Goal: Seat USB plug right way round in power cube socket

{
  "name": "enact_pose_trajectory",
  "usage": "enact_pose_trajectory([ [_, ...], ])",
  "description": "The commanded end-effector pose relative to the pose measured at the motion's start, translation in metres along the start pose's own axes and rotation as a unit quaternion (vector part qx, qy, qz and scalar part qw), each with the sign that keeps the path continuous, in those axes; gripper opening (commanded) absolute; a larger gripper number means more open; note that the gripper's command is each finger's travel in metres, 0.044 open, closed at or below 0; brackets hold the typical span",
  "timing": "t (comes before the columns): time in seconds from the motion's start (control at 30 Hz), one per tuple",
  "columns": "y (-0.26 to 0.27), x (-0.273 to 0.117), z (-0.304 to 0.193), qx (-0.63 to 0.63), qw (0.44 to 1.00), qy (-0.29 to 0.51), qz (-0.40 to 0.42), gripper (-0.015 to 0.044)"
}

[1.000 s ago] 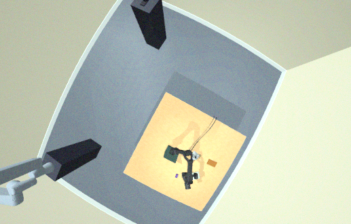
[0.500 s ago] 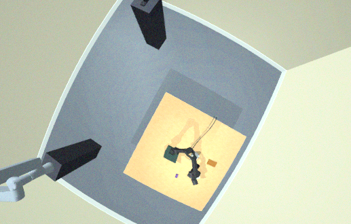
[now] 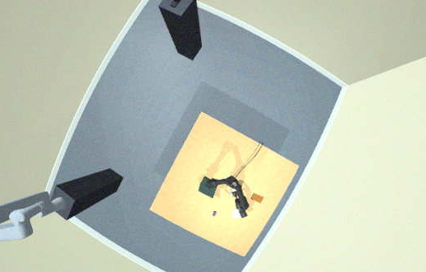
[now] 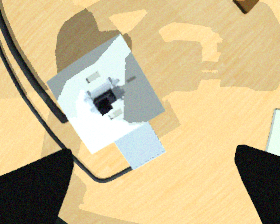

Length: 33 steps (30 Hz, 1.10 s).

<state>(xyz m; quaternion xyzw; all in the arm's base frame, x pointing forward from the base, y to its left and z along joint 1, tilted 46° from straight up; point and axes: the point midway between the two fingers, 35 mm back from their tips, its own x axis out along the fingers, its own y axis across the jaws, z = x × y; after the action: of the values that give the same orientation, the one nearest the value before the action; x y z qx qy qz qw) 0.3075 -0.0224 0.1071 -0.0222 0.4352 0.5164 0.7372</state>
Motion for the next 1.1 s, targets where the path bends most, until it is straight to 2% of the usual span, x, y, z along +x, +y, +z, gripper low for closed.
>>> enact_pose_trajectory([
  [0.0,0.028,0.011,0.020,-0.256,0.964,0.041,0.048,0.0440],
  [1.07,0.029,0.027,0.020,-0.257,0.964,0.041,0.048,0.0440],
])
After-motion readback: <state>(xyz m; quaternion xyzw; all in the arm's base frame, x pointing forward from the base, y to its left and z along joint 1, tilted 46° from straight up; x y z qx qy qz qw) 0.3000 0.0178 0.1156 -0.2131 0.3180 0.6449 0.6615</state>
